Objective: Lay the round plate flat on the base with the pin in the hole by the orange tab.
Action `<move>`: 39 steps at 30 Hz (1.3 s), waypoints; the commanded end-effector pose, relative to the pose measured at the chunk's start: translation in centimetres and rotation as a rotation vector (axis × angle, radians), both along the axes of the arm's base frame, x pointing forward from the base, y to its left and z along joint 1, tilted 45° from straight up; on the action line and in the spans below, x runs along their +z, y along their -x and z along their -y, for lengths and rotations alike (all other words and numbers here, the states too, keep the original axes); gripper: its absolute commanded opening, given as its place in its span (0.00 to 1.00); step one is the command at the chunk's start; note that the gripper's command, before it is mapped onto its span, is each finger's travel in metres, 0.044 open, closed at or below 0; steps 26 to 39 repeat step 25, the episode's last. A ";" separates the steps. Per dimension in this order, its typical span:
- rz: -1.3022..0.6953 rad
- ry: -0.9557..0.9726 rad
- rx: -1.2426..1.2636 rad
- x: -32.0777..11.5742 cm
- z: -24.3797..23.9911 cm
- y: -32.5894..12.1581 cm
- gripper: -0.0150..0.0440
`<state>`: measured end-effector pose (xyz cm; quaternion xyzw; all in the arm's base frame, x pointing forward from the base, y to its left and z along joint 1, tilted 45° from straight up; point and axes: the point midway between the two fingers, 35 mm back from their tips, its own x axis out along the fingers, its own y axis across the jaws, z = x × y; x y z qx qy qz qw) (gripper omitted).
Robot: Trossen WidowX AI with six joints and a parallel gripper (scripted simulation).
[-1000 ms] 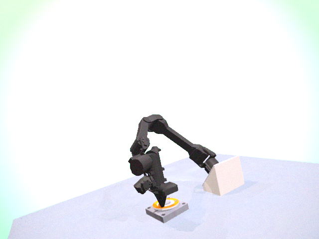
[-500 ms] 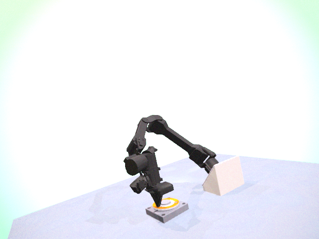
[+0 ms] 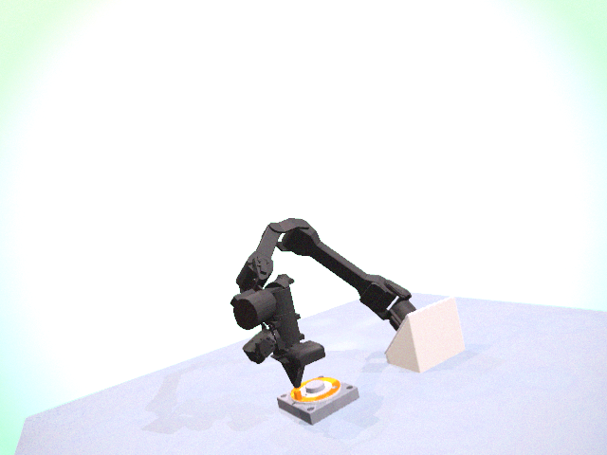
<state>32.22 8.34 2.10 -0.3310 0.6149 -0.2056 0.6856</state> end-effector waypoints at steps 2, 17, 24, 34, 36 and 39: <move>0.008 -0.010 0.003 1.9 -2.0 0.4 0.25; 0.008 -0.005 0.011 2.0 -2.1 0.5 0.25; 0.008 -0.005 0.011 2.0 -2.1 0.5 0.25; 0.008 -0.005 0.011 2.0 -2.1 0.5 0.25; 0.008 -0.005 0.011 2.0 -2.1 0.5 0.25; 0.008 -0.005 0.011 2.0 -2.1 0.5 0.25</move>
